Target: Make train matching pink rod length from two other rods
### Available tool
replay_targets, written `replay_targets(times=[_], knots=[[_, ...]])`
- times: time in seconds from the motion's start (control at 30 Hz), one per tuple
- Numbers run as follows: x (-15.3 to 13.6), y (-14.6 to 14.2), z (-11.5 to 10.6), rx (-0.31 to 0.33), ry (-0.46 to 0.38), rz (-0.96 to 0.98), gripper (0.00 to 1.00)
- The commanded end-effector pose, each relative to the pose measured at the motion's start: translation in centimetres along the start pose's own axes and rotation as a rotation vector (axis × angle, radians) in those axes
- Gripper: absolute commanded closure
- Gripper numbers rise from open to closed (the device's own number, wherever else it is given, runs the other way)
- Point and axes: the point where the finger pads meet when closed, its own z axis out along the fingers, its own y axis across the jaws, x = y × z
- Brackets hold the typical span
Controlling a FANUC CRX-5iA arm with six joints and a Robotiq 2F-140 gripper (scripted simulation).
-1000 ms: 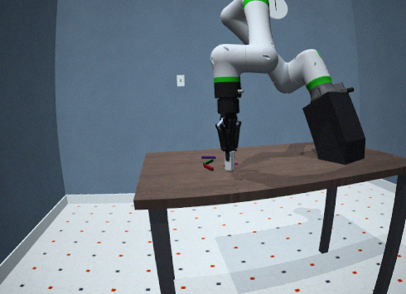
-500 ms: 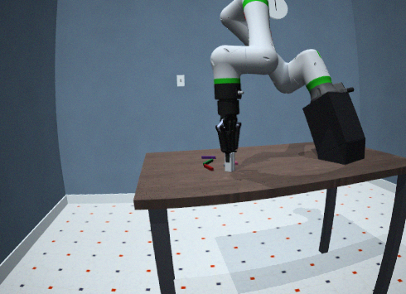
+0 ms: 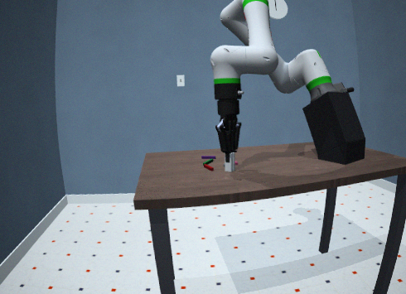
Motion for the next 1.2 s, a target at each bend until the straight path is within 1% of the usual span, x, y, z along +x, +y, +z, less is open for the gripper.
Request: replay_targets(times=[0.0,0.4,0.43,0.57,0.6,0.77,0.8,0.87,0.9,1.17], knots=[[0.0,-0.02,-0.01,0.0,0.0,0.0,0.97],[0.0,-0.02,-0.01,0.0,0.0,0.0,0.97],[0.0,-0.02,-0.01,0.0,0.0,0.0,0.95],[0.0,-0.02,-0.01,0.0,0.0,0.0,0.95],[0.0,-0.02,-0.01,0.0,0.0,0.0,0.92],[0.0,-0.02,-0.01,0.0,0.0,0.0,0.9],[0.0,-0.02,-0.01,0.0,0.0,0.0,0.88],[0.0,-0.02,-0.01,0.0,0.0,0.0,0.88],[0.0,-0.02,-0.01,0.0,0.0,0.0,0.85],[0.0,-0.02,-0.01,0.0,0.0,0.0,0.85]])
